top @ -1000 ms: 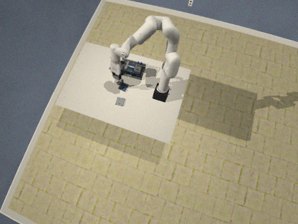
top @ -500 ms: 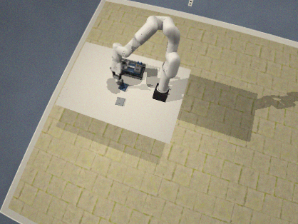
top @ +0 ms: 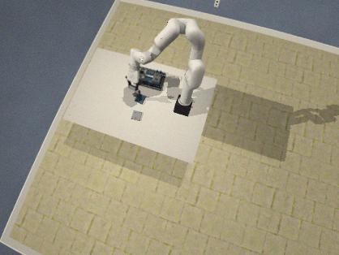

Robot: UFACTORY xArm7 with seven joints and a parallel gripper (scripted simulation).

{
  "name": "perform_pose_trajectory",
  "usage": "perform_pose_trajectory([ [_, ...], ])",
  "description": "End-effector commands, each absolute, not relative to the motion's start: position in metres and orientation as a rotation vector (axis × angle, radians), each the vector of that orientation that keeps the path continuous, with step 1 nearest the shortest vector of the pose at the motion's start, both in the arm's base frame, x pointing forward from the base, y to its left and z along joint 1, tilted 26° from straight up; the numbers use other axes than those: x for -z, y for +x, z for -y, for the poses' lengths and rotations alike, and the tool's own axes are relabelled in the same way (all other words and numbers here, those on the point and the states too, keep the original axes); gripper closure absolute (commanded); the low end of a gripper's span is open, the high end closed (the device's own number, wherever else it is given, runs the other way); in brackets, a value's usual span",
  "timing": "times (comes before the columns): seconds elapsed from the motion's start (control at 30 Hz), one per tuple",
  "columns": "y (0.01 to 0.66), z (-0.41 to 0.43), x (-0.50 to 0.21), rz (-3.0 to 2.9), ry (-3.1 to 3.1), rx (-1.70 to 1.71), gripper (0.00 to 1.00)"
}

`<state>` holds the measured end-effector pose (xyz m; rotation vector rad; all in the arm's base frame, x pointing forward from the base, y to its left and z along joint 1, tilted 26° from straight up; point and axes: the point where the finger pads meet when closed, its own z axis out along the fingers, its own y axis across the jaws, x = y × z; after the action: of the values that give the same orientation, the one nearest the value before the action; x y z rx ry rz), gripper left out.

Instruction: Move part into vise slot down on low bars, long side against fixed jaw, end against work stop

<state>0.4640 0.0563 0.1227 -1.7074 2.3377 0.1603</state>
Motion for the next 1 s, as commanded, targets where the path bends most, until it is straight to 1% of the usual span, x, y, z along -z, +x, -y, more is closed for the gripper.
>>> perform_pose_trajectory([
  [0.0, 0.4651, -0.0571, -0.1242, -2.312, -1.696, -0.181, 1.00],
  [0.97, 0.4650, -0.0567, -0.1240, -2.279, -1.674, -0.218, 1.00],
])
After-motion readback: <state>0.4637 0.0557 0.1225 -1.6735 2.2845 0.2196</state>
